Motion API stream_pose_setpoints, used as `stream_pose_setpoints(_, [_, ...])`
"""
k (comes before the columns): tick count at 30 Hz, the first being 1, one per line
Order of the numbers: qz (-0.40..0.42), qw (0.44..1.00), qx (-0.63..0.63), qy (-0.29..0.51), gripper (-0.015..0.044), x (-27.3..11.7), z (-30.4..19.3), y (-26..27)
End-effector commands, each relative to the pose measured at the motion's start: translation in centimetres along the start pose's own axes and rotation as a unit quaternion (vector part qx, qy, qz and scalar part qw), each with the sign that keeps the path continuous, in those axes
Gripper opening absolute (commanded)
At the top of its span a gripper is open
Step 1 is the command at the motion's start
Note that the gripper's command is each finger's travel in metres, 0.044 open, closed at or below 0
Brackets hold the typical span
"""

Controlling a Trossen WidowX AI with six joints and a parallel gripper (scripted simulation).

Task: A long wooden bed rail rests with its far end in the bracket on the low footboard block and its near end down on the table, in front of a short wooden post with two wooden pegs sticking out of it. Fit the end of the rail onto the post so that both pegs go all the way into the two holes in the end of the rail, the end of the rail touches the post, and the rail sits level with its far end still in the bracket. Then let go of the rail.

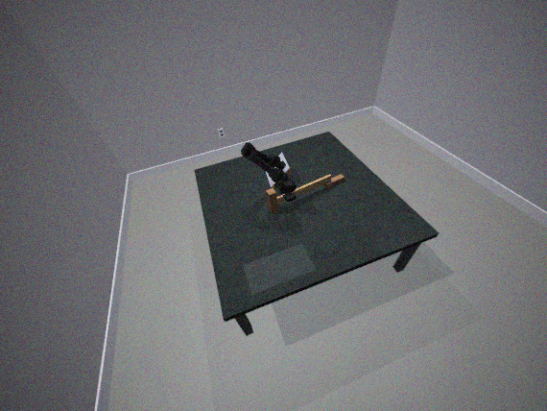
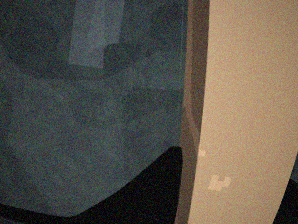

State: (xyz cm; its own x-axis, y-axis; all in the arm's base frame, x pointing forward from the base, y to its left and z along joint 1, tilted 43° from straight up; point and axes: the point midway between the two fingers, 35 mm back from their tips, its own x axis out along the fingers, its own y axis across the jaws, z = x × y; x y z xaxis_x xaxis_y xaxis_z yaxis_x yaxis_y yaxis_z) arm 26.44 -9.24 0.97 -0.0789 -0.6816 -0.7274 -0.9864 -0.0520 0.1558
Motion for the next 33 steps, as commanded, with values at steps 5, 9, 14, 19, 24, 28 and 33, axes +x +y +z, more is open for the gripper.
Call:
stream_pose_setpoints(5, [-0.005,1.0,0.0,0.001,0.0,-0.3,-0.45,-0.19])
stream_pose_setpoints(9, [-0.005,1.0,0.0,0.001,0.0,-0.31,-0.57,-0.19])
stream_pose_setpoints(14, [-0.005,1.0,0.0,0.001,0.0,-0.31,-0.72,-0.19])
stream_pose_setpoints(19, [-0.005,1.0,0.001,0.001,0.0,-0.32,-0.88,-0.19])
stream_pose_setpoints(24, [-0.005,1.0,0.001,0.001,0.0,-0.32,-0.97,-0.18])
stream_pose_setpoints(28, [-0.001,1.0,0.0,-0.003,0.0105,-0.04,-0.45,-0.01])
stream_pose_setpoints(33, [-0.001,1.0,0.0,-0.003,0.0236,-0.04,-0.45,-0.01])
